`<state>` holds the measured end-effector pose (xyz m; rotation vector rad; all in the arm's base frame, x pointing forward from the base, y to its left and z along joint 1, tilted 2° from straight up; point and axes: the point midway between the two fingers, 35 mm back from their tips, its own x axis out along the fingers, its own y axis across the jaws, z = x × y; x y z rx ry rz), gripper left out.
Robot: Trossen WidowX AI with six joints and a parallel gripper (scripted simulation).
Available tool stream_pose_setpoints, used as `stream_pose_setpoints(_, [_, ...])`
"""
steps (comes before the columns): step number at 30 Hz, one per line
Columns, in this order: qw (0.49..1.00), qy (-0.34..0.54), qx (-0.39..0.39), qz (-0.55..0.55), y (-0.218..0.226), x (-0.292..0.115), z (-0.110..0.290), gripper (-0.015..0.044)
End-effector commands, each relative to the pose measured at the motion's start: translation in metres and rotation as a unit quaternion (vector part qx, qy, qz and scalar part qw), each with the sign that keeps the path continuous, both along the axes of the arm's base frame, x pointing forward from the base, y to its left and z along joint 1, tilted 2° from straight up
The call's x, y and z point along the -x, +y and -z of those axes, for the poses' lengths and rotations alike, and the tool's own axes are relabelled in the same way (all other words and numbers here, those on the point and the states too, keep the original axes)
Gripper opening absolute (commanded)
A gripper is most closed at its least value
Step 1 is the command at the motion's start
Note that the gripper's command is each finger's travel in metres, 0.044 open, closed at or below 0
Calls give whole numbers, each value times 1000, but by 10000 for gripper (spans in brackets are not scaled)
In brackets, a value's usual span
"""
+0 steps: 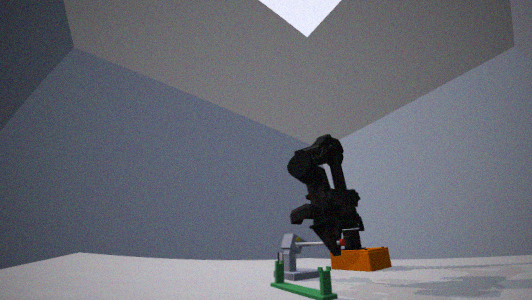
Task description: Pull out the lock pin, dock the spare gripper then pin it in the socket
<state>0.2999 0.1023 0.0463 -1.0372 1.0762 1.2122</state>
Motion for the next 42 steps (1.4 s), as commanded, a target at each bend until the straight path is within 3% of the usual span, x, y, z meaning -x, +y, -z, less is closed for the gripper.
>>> stream_pose_setpoints(1, [1000,-1,1,2,4,-3,-2,0])
stream_pose_setpoints(42, [1000,14,3,2,35,-5,-10,0])
